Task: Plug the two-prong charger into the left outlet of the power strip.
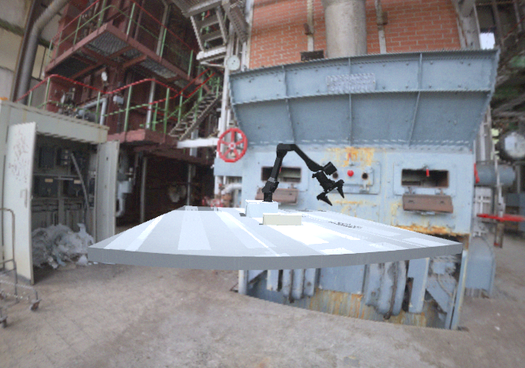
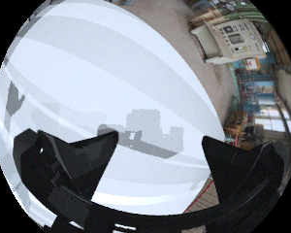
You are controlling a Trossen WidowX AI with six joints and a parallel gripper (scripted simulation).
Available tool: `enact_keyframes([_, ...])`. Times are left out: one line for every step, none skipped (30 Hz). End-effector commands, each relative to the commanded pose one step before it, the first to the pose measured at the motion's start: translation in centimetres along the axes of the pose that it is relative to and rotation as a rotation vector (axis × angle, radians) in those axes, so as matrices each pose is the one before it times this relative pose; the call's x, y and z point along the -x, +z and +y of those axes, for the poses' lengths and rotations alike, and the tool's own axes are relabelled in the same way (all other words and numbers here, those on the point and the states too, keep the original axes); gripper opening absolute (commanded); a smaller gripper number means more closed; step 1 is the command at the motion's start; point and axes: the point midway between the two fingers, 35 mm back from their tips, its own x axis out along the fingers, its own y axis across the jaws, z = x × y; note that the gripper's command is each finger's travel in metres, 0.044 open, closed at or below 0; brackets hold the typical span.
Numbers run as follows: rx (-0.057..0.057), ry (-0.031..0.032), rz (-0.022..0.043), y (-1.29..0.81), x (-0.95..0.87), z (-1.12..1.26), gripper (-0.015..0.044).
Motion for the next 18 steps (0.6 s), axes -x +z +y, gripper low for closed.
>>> enact_keyframes([-0.0790,0.04298,0.05930,-2.847,0.608,1.313,0.0440])
enact_keyframes([-0.0164,0.00757,0.01220,-0.637,0.108,0.170,0.0440])
enact_keyframes([-0.0164,0.00756,0.01213,-0.635,0.105,0.170,0.0440])
enact_keyframes([-0.0165,0.00756,0.01207,-0.633,0.102,0.169,0.0440])
enact_keyframes([-0.0165,0.00755,0.01200,-0.630,0.099,0.169,0.0440])
enact_keyframes([-0.0166,0.00754,0.01194,-0.628,0.096,0.168,0.0440])
enact_keyframes([-0.0166,0.00754,0.01187,-0.626,0.093,0.167,0.0440])
enact_keyframes([-0.0167,0.00754,0.01180,-0.623,0.091,0.167,0.0440])
enact_keyframes([-0.0167,0.00754,0.01174,-0.621,0.088,0.166,0.0440])
enact_keyframes([-0.0168,0.00754,0.01167,-0.618,0.085,0.166,0.0440])
enact_keyframes([-0.0168,0.00754,0.01160,-0.616,0.082,0.165,0.0440])
enact_keyframes([-0.0172,0.00780,0.01160,-0.618,0.096,0.193,0.0440])
enact_keyframes([-0.0173,0.00784,0.01160,-0.620,0.094,0.194,0.0440])
enact_keyframes([-0.0174,0.00785,0.01154,-0.617,0.090,0.194,0.0440])
enact_keyframes([-0.0174,0.00785,0.01147,-0.614,0.087,0.194,0.0440])
enact_keyframes([-0.0174,0.00786,0.01140,-0.612,0.083,0.194,0.0440])
enact_keyframes([-0.0175,0.00787,0.01134,-0.609,0.079,0.193,0.0440])
enact_keyframes([-0.0175,0.00788,0.01127,-0.607,0.076,0.193,0.0440])
